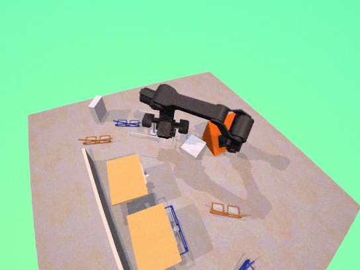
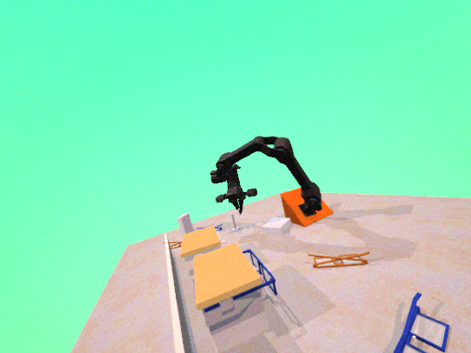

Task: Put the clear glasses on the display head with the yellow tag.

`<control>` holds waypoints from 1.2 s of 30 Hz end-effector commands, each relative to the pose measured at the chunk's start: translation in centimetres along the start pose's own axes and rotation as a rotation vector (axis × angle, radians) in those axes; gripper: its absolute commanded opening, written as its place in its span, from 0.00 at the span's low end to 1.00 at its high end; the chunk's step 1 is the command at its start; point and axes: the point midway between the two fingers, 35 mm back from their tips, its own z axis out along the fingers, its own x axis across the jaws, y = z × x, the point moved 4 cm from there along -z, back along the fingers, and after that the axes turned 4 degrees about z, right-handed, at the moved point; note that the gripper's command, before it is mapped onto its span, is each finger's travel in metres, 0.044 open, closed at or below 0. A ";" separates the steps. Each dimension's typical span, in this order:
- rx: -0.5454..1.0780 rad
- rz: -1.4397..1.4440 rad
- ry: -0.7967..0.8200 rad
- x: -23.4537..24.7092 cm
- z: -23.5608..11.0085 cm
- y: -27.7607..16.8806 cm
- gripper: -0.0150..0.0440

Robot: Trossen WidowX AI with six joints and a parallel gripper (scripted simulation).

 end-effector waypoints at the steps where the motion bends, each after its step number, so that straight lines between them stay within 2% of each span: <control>1: 0.002 -0.003 0.001 0.1 -1.3 -0.2 0.25; 16: -0.154 -0.266 -0.130 2.5 -3.5 -3.4 0.25; 36: -0.271 -0.721 -0.519 7.6 -6.0 -8.1 0.25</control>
